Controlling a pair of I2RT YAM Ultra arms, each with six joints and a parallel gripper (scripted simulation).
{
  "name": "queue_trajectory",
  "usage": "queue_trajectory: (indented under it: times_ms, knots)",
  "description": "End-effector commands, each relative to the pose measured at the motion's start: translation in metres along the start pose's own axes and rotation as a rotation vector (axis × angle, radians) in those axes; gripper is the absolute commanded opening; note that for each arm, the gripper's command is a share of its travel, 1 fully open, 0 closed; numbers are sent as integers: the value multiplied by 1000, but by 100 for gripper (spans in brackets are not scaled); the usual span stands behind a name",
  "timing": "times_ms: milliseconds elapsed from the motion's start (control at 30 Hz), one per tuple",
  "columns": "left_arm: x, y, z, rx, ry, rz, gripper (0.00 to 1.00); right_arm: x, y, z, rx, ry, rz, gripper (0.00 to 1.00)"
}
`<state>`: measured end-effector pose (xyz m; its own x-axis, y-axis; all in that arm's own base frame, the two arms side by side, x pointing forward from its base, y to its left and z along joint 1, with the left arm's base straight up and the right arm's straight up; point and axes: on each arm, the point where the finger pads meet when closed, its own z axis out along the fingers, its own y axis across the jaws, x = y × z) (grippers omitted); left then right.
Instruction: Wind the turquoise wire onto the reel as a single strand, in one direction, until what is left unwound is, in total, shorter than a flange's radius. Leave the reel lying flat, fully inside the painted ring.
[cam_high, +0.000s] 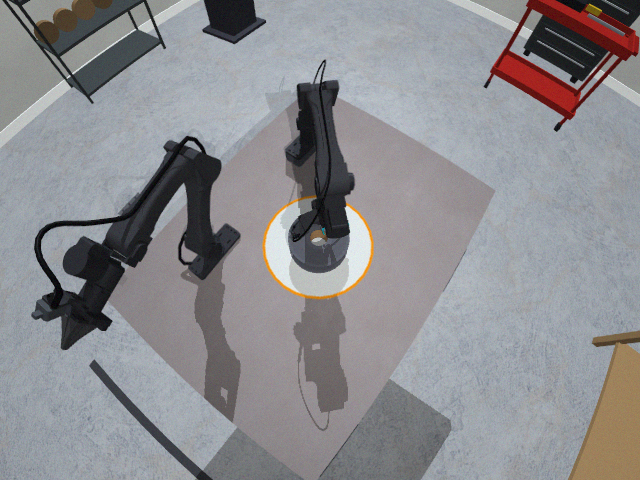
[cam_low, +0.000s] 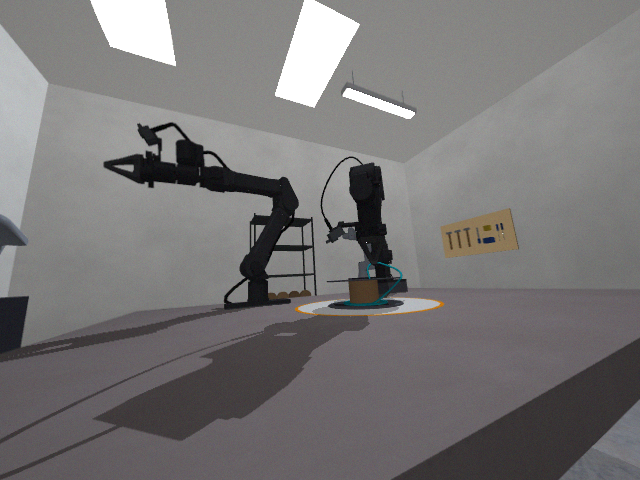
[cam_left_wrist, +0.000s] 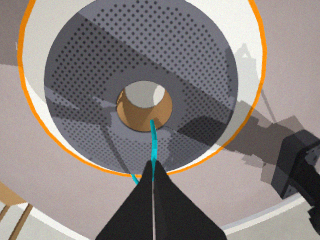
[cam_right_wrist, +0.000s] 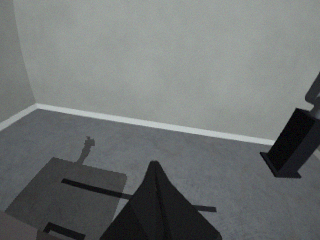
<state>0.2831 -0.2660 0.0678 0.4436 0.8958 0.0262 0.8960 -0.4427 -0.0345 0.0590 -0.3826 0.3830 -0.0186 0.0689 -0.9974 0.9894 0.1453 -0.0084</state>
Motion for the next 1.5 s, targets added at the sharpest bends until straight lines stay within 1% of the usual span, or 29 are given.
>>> queue_trajectory:
  times_ms: [0,233,567,733,900,967,1167,1467]
  knots:
    - [-3,9,-11,-34,-26,-4,0,-24,0,-7,-5,-71,8,0]
    - [-4,11,-7,-34,-26,-4,0,-24,0,-7,-5,-71,8,0]
    - [-5,13,-8,-37,-36,-5,0,-24,0,-7,-5,-71,8,0]
    - [1,12,-8,-44,-68,-7,0,-24,0,-7,-5,-71,8,0]
    - [13,7,-8,-57,-128,-11,0,-24,0,-7,-5,-71,8,0]
    - [13,7,-8,-57,-128,-11,0,-24,0,-7,-5,-71,8,0]
    - [24,1,-6,-80,-233,-18,0,-24,0,-7,-5,-71,8,0]
    - [50,-4,-1,-123,-429,-31,0,-24,0,-7,-5,-71,8,0]
